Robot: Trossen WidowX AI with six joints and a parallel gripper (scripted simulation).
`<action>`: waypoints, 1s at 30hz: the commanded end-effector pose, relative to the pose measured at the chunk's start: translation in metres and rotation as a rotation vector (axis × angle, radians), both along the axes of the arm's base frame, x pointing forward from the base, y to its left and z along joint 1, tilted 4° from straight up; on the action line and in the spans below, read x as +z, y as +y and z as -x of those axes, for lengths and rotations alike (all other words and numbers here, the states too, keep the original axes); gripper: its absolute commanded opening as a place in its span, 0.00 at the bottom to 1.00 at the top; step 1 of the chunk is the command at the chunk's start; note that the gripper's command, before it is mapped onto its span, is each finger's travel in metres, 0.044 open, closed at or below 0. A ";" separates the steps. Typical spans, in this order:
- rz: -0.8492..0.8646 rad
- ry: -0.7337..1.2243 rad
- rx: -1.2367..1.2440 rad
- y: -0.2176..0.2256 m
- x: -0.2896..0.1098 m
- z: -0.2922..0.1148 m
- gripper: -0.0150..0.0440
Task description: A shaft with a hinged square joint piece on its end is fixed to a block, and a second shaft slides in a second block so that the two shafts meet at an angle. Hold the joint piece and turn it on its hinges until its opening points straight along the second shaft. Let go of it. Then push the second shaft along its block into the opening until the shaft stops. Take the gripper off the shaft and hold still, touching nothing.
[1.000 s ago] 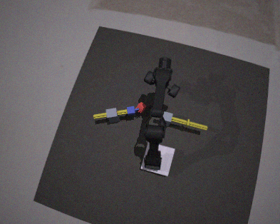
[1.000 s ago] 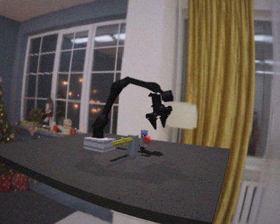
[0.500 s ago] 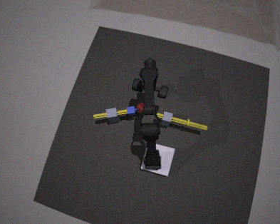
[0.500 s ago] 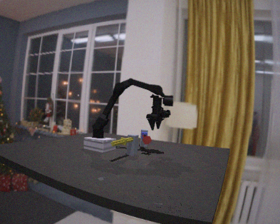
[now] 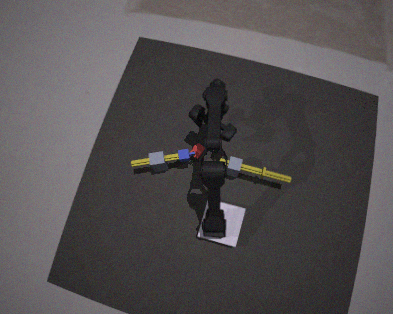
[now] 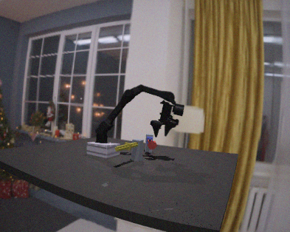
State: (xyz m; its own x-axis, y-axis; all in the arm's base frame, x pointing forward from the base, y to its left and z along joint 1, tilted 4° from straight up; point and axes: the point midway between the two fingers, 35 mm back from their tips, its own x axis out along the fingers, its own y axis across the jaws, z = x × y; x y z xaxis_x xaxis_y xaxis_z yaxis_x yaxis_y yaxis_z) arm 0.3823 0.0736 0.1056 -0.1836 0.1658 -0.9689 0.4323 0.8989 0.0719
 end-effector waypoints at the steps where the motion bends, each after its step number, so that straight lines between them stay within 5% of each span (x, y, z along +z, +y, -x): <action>1: -0.015 0.066 -0.100 -0.002 -0.005 -0.003 1.00; 30: -0.015 0.070 -0.104 0.007 -0.083 0.000 1.00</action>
State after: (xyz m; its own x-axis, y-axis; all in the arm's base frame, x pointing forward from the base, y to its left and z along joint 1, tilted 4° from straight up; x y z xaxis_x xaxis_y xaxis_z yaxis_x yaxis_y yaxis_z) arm 0.3862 0.0769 0.0258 -0.2307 0.1991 -0.9524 0.5255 0.8493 0.0502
